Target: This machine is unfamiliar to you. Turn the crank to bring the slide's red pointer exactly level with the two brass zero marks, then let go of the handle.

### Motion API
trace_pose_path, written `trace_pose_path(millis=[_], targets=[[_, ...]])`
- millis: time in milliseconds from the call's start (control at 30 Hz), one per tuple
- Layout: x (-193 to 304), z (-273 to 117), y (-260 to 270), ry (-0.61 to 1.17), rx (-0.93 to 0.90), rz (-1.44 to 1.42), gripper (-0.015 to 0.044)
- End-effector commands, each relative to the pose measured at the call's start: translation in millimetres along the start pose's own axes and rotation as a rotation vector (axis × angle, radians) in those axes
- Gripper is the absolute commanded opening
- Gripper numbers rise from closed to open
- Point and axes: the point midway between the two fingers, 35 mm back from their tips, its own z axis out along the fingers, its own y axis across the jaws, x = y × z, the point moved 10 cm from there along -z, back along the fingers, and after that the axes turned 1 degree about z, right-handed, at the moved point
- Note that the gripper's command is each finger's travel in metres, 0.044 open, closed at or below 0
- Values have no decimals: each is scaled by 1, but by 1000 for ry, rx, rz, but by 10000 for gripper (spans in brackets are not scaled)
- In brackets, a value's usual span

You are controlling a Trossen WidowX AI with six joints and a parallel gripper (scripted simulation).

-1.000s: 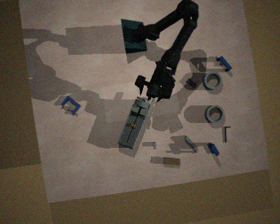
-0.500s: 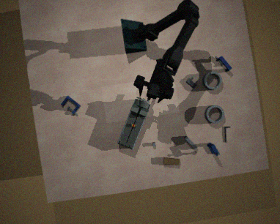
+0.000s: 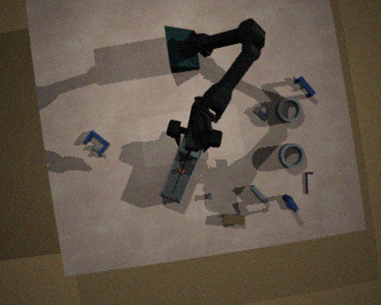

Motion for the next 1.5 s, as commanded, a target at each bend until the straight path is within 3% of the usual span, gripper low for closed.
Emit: trace_pose_path(millis=[0, 300, 600, 1300, 1467], targets=[[-14, 11, -17, 21, -35, -25, 440], [-32, 28, -45, 36, -92, -64, 440], [-2, 67, -46, 36, -95, -64, 440], [-3, 66, -46, 36, -95, -64, 440], [-21, 46, -46, 35, -95, -68, 440]])
